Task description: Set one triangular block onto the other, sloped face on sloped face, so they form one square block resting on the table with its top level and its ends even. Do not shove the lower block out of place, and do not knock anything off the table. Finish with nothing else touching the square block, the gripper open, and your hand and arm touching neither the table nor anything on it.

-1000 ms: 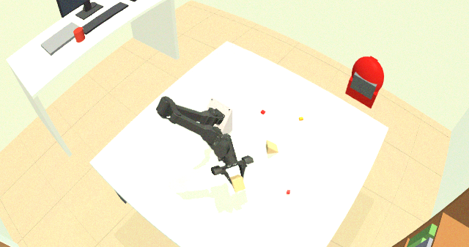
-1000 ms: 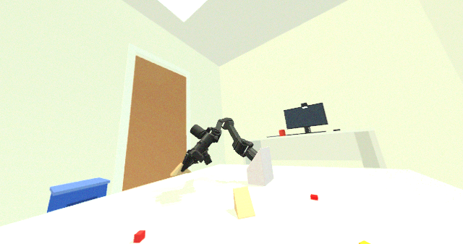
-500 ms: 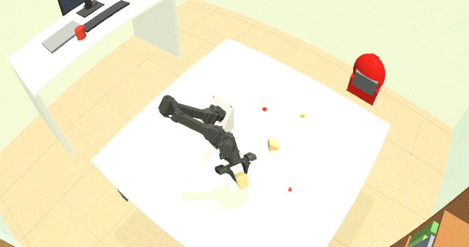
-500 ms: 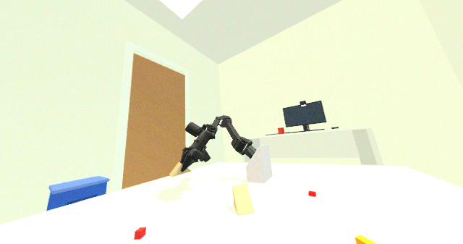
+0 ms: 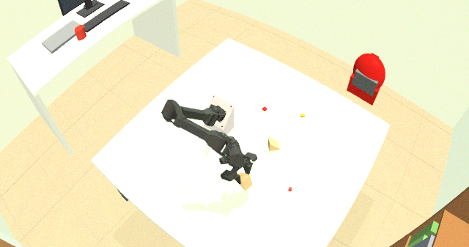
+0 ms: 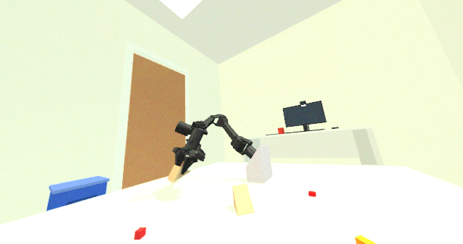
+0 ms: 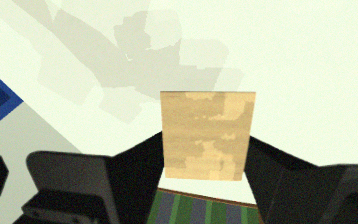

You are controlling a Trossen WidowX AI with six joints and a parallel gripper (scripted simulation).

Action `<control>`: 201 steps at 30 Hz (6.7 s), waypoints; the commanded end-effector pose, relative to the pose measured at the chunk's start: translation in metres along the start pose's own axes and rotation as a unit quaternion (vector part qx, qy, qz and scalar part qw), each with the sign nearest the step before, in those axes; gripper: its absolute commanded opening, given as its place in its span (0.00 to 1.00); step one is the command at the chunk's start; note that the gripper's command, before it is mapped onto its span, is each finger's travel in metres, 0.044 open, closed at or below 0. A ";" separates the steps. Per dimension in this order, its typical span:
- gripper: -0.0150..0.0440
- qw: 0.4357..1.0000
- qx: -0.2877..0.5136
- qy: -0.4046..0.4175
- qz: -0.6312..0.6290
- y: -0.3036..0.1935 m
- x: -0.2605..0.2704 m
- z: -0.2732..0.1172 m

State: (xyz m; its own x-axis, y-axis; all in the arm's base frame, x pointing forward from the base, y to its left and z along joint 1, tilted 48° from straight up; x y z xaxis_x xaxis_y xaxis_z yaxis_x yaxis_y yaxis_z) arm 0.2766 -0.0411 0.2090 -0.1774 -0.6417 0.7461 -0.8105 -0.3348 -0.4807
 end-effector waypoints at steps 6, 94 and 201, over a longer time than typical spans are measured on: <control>0.25 0.993 -0.057 -0.023 -0.099 -0.016 0.005 0.001; 0.25 0.872 -0.173 -0.176 -0.422 -0.068 -0.215 -0.058; 0.25 0.889 -0.211 -0.123 -0.388 0.040 -0.291 -0.009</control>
State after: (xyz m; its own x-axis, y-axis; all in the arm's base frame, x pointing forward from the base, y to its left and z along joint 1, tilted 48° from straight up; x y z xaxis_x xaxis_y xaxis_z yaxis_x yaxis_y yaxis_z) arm 0.2928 0.1423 -0.0217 0.6079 -0.4853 0.6285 -0.7845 -0.4894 0.3809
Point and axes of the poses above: the point midway between the two fingers, 35 mm back from their tips, its own z axis out along the fingers, its own x axis across the jaws, y = z × x, the point moved 8 cm from there along -z, back along the fingers, and after that the axes turned 11 degrees about z, right-handed, at the moved point
